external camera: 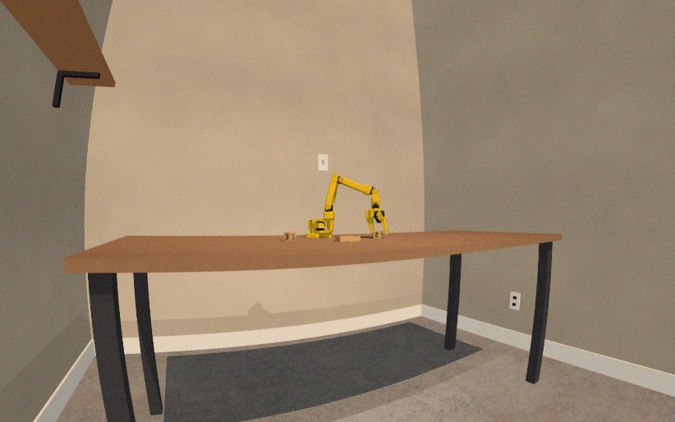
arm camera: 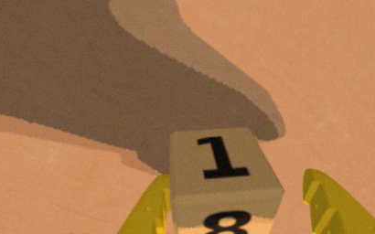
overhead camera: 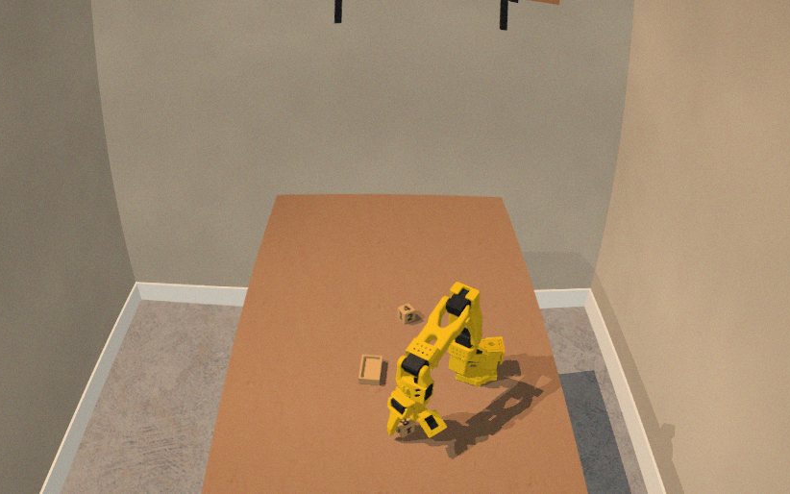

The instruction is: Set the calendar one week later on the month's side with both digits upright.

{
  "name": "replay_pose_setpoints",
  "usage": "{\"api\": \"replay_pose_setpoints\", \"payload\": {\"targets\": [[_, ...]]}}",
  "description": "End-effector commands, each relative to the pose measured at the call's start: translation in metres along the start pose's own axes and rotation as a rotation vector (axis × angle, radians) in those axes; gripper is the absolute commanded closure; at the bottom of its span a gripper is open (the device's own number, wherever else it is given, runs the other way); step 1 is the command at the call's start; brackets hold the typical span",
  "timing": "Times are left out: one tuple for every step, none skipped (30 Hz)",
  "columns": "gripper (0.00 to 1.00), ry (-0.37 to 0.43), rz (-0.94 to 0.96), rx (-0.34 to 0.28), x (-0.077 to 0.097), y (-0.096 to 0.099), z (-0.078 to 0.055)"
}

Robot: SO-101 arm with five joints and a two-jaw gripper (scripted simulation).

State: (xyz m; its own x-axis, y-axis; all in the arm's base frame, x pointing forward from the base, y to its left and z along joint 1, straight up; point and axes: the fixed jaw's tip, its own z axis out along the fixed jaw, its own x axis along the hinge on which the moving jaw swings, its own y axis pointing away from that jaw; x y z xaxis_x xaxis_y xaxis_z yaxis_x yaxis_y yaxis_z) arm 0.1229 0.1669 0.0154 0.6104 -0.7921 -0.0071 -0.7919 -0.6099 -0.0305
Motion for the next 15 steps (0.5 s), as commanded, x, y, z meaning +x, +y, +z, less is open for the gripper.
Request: {"api": "replay_pose_setpoints", "payload": {"targets": [[0.67,-0.009,-0.017,0.025,-0.0027,-0.0026,-0.0029],[0.66,-0.009,-0.017,0.025,-0.0027,-0.0026,-0.0029],[0.65,-0.009,-0.017,0.025,-0.0027,-0.0026,-0.0029],[0.65,-0.009,-0.017,0.025,-0.0027,-0.0026,-0.0029],[0.65,-0.009,-0.017,0.025,-0.0027,-0.0026,-0.0029],[0.64,-0.009,-0.017,0.025,-0.0027,-0.0026,-0.0029],[0.64,-0.009,-0.017,0.025,-0.0027,-0.0026,-0.0029],[0.64,-0.009,-0.017,0.025,-0.0027,-0.0026,-0.0029],[0.64,-0.009,-0.017,0.025,-0.0027,-0.0026,-0.0029],[0.64,-0.009,-0.017,0.025,-0.0027,-0.0026,-0.0029],[0.64,-0.009,-0.017,0.025,-0.0027,-0.0026,-0.0029],[0.64,-0.009,-0.017,0.025,-0.0027,-0.0026,-0.0030],[0.64,-0.009,-0.017,0.025,-0.0027,-0.0026,-0.0031],[0.64,-0.009,-0.017,0.025,-0.0027,-0.0027,-0.0034],[0.64,-0.009,-0.017,0.025,-0.0028,-0.0028,-0.0041]]}}
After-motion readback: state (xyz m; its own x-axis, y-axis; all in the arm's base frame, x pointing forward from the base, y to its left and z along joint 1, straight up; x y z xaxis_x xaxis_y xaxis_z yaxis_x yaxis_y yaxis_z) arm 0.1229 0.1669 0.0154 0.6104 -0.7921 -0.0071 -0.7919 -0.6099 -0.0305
